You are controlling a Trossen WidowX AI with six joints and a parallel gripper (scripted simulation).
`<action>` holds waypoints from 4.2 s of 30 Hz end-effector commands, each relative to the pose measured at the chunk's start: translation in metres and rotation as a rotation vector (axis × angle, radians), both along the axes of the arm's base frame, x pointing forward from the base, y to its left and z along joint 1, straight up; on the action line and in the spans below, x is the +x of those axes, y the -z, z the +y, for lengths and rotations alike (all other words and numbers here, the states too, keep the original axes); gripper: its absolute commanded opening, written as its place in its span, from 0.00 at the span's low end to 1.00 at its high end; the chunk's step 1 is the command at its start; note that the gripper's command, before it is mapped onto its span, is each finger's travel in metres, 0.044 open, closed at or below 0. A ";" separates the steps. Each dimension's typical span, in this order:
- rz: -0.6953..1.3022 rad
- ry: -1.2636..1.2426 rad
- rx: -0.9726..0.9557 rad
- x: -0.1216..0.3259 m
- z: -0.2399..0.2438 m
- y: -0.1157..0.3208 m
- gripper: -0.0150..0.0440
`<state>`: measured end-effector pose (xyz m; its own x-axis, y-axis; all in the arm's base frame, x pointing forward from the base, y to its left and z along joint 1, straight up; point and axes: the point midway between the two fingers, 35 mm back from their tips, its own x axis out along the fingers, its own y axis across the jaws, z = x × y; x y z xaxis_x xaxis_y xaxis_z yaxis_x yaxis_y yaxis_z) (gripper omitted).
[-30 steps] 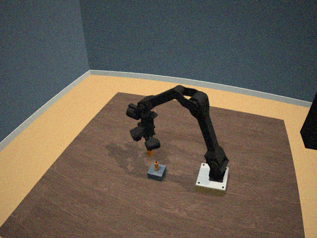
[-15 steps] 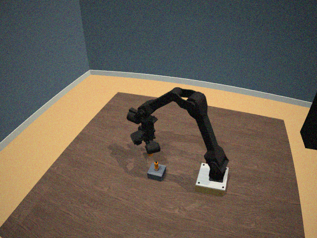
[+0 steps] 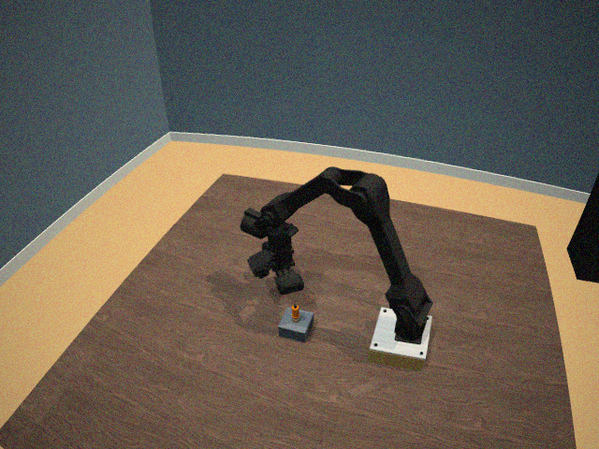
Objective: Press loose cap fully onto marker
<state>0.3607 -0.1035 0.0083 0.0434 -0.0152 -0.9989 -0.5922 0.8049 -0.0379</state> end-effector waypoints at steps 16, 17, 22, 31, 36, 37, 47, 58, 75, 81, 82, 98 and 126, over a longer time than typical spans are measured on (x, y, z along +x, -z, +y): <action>-0.011 0.012 0.001 0.003 0.000 -0.019 0.25; -0.010 0.011 0.001 0.003 0.000 -0.022 0.25; -0.003 0.004 0.000 0.001 0.000 -0.038 0.25; 0.005 -0.004 -0.002 -0.002 0.001 -0.060 0.25; 0.005 -0.004 0.000 -0.007 0.015 -0.066 0.25; 0.005 -0.004 0.000 -0.009 0.019 -0.068 0.25; 0.007 -0.004 0.004 -0.027 0.057 -0.085 0.25; 0.009 -0.004 0.008 -0.054 0.094 -0.100 0.25; 0.012 -0.004 0.011 -0.080 0.121 -0.105 0.25; 0.011 -0.004 0.011 -0.079 0.121 -0.100 0.25; 0.011 -0.004 0.011 -0.079 0.121 -0.099 0.25; 0.011 -0.004 0.011 -0.077 0.121 -0.073 0.25; 0.012 -0.004 0.011 -0.078 0.120 -0.051 0.25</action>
<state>0.2823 0.0172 0.0609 0.0341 -0.0022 -0.9994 -0.6005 0.7993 -0.0222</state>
